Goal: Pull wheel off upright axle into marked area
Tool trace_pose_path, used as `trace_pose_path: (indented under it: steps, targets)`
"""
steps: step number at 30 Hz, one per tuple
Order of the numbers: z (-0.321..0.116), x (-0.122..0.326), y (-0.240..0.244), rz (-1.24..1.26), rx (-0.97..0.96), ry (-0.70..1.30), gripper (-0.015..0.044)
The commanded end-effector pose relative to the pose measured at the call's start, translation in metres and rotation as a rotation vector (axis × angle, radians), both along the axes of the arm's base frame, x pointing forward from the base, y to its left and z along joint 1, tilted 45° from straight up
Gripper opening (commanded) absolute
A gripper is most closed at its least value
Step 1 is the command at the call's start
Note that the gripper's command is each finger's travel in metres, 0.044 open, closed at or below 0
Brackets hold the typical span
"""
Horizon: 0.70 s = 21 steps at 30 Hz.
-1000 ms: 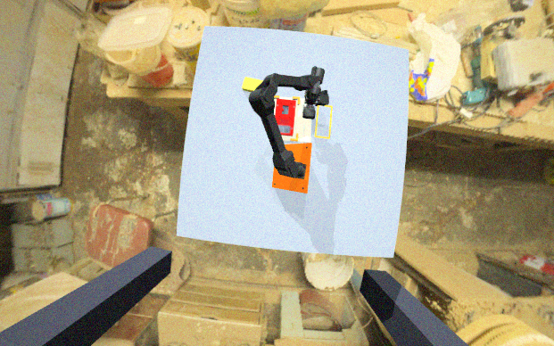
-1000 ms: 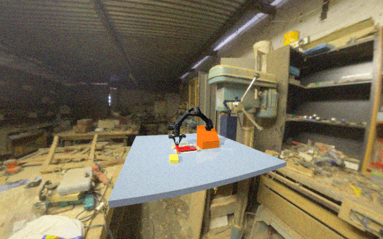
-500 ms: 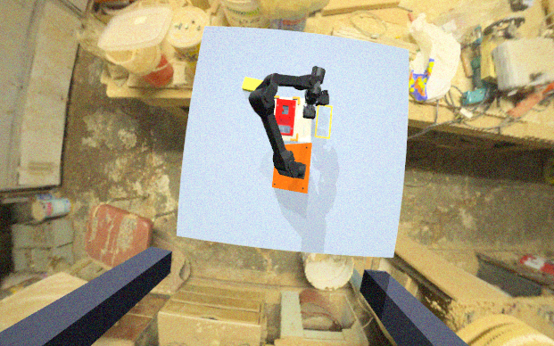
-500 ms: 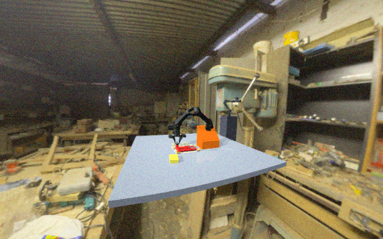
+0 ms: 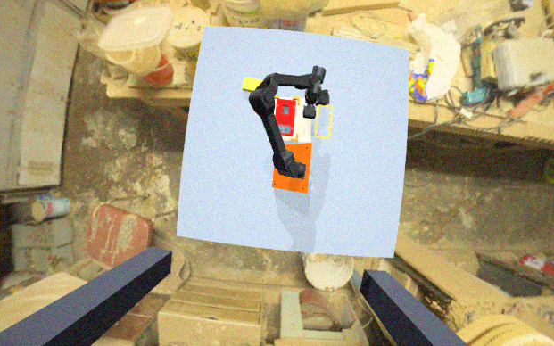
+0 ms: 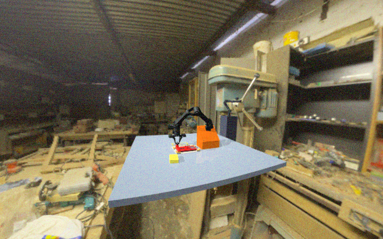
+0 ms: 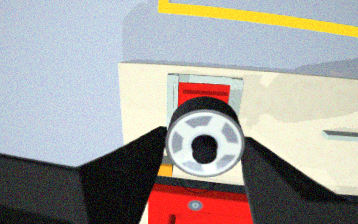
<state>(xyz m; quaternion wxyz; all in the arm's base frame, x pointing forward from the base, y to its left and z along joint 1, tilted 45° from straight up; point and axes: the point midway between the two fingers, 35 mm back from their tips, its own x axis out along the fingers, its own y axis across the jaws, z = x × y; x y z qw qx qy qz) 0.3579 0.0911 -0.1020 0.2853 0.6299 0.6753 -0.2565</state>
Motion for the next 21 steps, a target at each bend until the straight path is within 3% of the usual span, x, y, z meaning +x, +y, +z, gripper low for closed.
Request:
trace_pose_path:
  steps: [1,21]
  targets:
    - [0.0033,0.0015,-0.002,0.0,-0.001,-0.006,0.0]
    - [0.0079,0.0018,-0.0068,-0.002,-0.001,-0.005,0.0]
